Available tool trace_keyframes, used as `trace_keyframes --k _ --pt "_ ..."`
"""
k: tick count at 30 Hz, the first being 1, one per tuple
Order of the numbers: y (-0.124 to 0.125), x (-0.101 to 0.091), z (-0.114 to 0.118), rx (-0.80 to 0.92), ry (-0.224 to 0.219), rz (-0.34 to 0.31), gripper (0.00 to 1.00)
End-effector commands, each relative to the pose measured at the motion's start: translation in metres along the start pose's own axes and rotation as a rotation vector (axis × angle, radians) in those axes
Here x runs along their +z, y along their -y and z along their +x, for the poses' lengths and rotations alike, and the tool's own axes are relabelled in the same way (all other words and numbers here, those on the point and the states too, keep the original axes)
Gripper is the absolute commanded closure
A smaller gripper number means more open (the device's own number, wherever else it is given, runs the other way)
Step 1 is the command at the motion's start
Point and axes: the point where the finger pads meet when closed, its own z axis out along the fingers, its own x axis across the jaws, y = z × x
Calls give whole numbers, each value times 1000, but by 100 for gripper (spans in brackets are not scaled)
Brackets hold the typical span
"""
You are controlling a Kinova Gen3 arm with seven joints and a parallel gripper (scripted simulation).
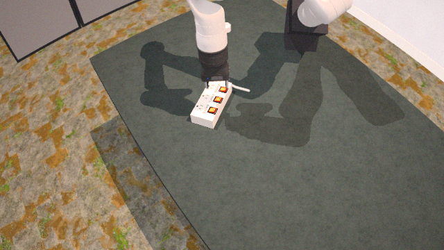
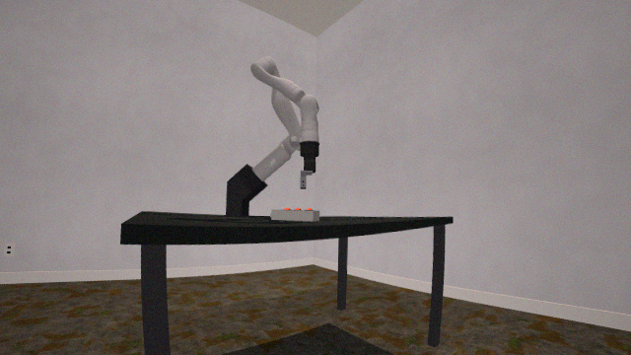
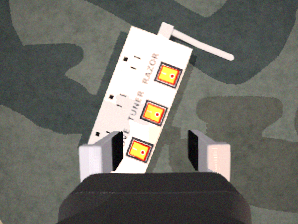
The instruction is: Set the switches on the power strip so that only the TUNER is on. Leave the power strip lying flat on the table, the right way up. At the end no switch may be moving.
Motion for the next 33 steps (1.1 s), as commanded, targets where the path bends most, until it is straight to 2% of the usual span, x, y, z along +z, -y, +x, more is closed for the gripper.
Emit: trace_keyframes --k 1,5,14,26,27,33 --pt "-7 8 -1 56 -2 15 0" --pt "-13 17 -5 181 4 16 0" --pt "-22 26 -11 330 16 15 0" --pt "-25 30 -13 383 21 14 0" --pt "-25 30 -13 383 21 14 100" --pt "-25 30 -13 383 21 14 100"
